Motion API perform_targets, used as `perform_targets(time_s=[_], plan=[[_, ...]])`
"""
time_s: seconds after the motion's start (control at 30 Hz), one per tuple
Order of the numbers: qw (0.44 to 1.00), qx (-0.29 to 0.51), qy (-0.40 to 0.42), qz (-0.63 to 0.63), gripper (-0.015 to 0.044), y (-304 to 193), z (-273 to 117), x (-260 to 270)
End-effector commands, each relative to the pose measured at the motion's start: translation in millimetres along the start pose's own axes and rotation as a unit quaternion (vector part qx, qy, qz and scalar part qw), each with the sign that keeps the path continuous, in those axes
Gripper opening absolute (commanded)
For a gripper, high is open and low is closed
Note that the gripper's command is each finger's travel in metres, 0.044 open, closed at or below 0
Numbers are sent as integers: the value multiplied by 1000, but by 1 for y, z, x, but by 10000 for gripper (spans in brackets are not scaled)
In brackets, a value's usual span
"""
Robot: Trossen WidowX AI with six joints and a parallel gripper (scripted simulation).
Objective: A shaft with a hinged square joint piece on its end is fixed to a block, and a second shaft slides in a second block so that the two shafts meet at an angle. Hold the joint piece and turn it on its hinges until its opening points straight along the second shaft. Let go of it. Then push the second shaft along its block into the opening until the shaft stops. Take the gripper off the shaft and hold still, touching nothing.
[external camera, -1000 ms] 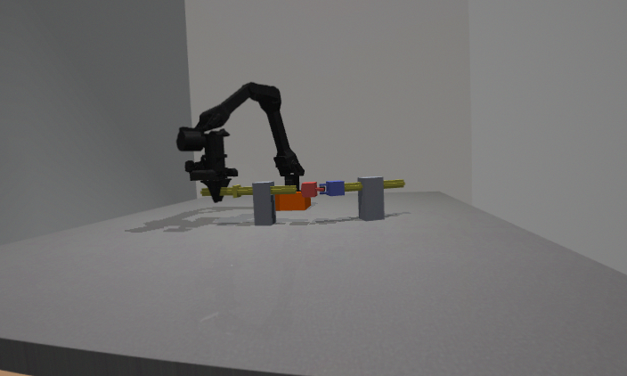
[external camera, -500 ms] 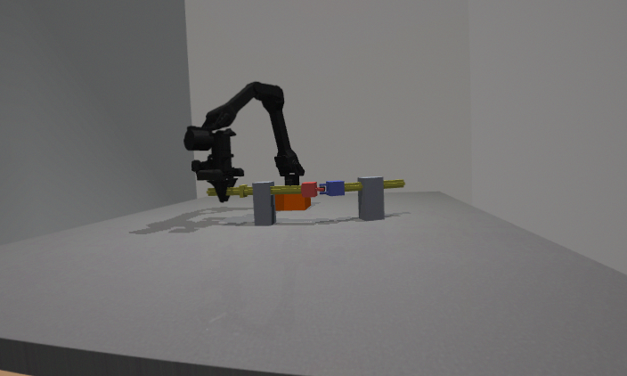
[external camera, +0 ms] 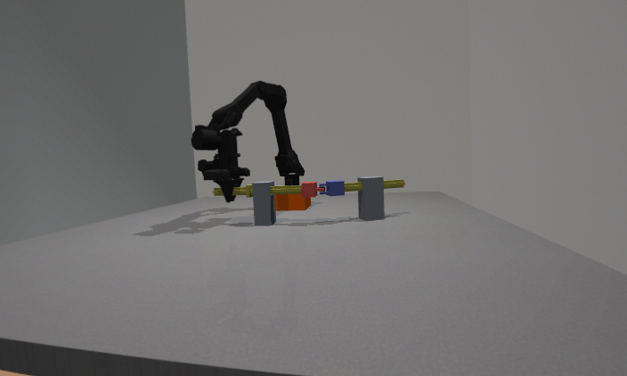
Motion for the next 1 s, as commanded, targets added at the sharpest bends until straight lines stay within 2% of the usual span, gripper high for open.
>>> perform_targets(time_s=[0.0,0.83,0.9,0.97], plan=[[1000,7,2,-1,0,-9,2,0],[1000,1,0,-1,0,-14,0,0],[1000,1,0,-1,53,-14,0,0],[1000,1,0,-1,67,-14,0,0]])
Point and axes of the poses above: the point midway between the two fingers, 35 mm back from their tips, its own z axis out along the fingers, its own x axis across the jaws, y = z × x, the point moved 6 cm from there along -z, back along the fingers, and after that the axes turned 1 degree about -z, right-handed, at the moved point
